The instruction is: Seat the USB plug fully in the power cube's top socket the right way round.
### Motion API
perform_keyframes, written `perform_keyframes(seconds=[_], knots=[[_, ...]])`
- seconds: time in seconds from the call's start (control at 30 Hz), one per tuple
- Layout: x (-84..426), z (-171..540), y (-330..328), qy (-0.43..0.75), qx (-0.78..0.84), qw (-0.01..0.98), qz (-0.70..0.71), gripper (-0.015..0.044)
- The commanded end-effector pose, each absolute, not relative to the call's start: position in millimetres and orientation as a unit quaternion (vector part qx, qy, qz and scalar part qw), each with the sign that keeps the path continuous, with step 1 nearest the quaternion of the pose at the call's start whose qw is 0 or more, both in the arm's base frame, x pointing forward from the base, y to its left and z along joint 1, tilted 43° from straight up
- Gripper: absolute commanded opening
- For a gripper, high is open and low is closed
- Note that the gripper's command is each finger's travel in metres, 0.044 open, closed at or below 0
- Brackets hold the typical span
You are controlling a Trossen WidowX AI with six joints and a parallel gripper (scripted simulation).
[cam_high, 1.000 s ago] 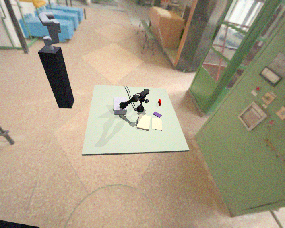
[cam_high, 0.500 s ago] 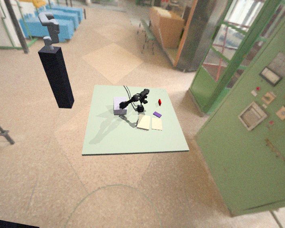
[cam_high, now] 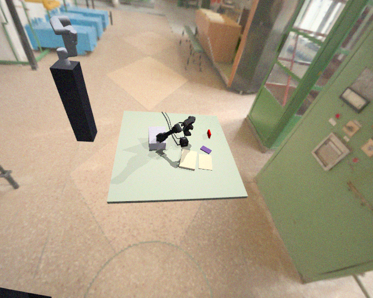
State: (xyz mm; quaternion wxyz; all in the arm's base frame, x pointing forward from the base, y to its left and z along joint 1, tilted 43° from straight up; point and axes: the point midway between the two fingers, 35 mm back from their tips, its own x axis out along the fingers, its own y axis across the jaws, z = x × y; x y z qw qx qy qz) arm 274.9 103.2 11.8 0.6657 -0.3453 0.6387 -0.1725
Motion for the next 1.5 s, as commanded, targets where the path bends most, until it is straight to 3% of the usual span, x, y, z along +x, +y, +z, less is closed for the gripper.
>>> perform_keyframes(seconds=[0.0, 0.73, 1.47], knots=[[274.5, 11.7, 102.8, 0.63, -0.312, 0.681, -0.204, 0.0], [274.5, 11.6, 102.8, 0.546, -0.106, 0.742, -0.375, 0.0], [274.4, 11.6, 102.8, 0.417, 0.109, 0.741, -0.514, 0.0]])
